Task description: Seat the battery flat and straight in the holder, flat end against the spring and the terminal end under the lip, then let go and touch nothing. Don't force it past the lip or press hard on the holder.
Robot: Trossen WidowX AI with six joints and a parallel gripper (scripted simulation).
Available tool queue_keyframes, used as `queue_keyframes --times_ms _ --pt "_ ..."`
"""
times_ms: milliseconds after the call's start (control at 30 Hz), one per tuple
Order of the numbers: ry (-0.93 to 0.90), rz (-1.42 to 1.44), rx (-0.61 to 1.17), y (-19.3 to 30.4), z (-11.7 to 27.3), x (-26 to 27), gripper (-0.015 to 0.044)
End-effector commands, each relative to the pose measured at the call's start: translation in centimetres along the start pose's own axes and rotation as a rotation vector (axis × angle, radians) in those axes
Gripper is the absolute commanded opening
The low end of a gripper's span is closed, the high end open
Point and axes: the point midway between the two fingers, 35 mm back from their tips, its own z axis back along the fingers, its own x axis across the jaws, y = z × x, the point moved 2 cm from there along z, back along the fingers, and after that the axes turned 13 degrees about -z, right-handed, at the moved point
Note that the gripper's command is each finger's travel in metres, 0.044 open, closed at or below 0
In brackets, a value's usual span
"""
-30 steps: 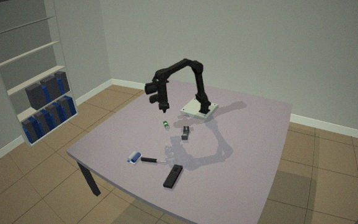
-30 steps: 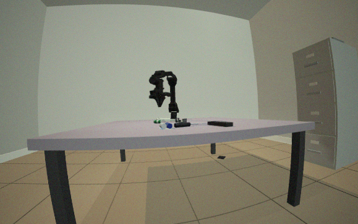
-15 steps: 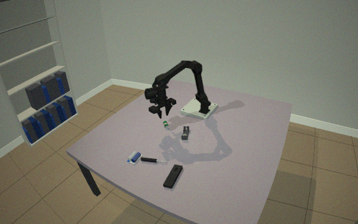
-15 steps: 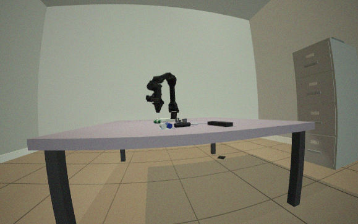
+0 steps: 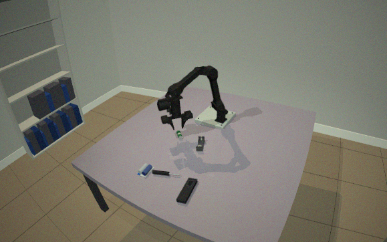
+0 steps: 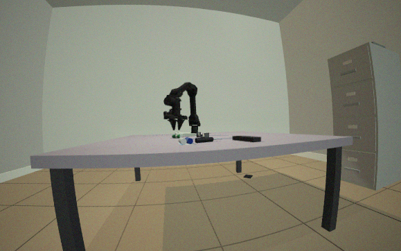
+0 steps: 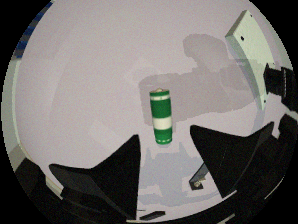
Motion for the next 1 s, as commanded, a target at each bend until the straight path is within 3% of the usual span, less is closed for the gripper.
queue_keyframes --times_ms 0,967 --pt "0.009 -0.010 -0.005 -0.1 -0.7 -0.2 0.0245" --pt "0.009 -0.010 -0.004 -0.1 -5.1 -0.3 0.0245"
